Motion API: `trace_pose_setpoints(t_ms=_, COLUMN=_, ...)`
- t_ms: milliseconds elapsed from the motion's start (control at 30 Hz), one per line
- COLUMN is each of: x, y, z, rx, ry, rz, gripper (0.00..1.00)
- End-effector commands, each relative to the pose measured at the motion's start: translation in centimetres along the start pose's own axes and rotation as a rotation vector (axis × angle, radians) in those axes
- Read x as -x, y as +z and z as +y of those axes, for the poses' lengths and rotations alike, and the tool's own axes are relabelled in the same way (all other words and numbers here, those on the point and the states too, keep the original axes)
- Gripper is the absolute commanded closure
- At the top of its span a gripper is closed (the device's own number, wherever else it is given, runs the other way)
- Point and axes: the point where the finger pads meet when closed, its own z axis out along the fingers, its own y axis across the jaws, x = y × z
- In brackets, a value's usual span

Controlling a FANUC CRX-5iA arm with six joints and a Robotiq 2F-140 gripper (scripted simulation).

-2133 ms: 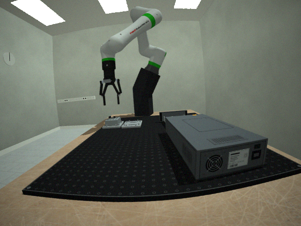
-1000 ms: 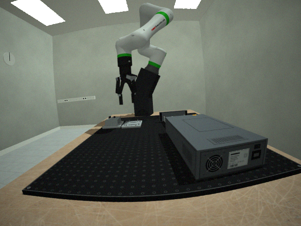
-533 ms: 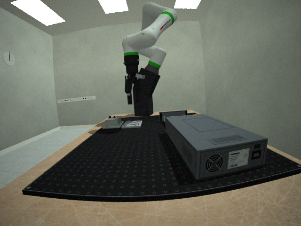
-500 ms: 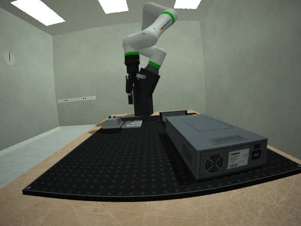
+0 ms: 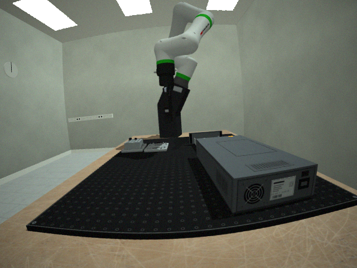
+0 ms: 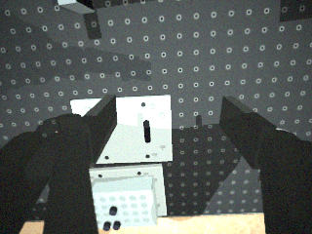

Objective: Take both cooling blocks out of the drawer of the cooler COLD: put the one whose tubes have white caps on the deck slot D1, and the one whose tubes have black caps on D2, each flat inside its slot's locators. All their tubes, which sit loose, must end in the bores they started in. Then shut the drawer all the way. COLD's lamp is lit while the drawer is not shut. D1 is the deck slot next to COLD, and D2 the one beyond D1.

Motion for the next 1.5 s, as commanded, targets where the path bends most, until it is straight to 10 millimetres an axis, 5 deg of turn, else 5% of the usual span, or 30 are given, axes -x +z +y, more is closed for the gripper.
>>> trace_pose_setpoints(t_ms=0, x=-1.9, y=-0.1, z=0.7, rx=0.004, ry=-0.134, rz=0.003, gripper=0.34)
trace_pose_setpoints(t_ms=1467, x=-16.2, y=-0.2, z=5.5, rx=0.004, ry=-0.134, rz=0.003, gripper=0.34)
